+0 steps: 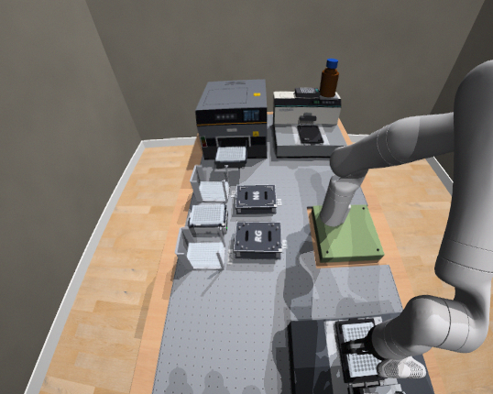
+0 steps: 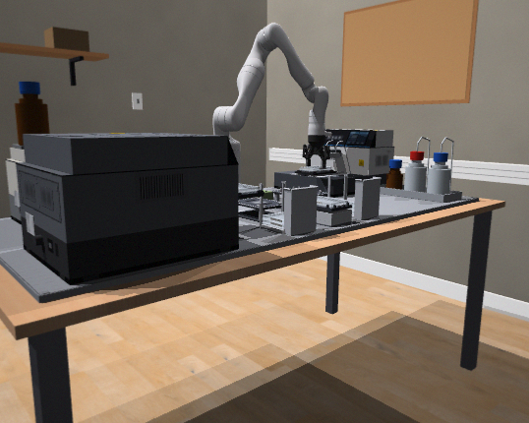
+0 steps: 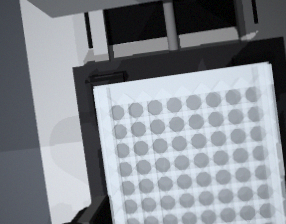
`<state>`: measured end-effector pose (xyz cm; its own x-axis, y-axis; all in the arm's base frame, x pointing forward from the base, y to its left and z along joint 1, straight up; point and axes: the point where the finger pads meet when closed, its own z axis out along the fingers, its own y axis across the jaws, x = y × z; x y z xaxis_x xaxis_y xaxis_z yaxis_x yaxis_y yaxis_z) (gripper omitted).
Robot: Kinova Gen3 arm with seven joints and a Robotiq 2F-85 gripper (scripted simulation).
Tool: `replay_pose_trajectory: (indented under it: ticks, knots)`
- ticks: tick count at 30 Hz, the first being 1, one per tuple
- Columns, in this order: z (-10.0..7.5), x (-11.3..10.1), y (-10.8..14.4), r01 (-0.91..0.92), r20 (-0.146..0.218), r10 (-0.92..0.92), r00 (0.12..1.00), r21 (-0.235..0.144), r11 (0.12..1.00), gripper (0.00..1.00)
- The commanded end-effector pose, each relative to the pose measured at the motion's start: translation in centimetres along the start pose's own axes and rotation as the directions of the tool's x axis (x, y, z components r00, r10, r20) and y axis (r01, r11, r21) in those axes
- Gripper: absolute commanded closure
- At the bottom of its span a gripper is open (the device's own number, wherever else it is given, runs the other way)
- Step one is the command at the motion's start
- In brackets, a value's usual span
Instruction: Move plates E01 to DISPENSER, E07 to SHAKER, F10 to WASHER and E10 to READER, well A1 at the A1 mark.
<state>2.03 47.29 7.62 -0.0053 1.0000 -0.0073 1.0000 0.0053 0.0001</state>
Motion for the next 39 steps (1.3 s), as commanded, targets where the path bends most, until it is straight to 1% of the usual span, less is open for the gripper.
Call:
replay_pose_trajectory:
  ticks: [1,26,37,39]
  knots:
    - [-0.1,0.1,0.0,0.000,-0.002,0.000,1.000,0.000,1.000,0.06]
    - [-0.8,0.1,0.0,0.000,-0.002,0.000,1.000,0.000,1.000,0.06]
    - [-2.2,0.1,0.0,0.000,-0.002,0.000,1.000,0.000,1.000,0.06]
    - [-2.2,0.1,0.0,0.000,-0.002,0.000,1.000,0.000,1.000,0.06]
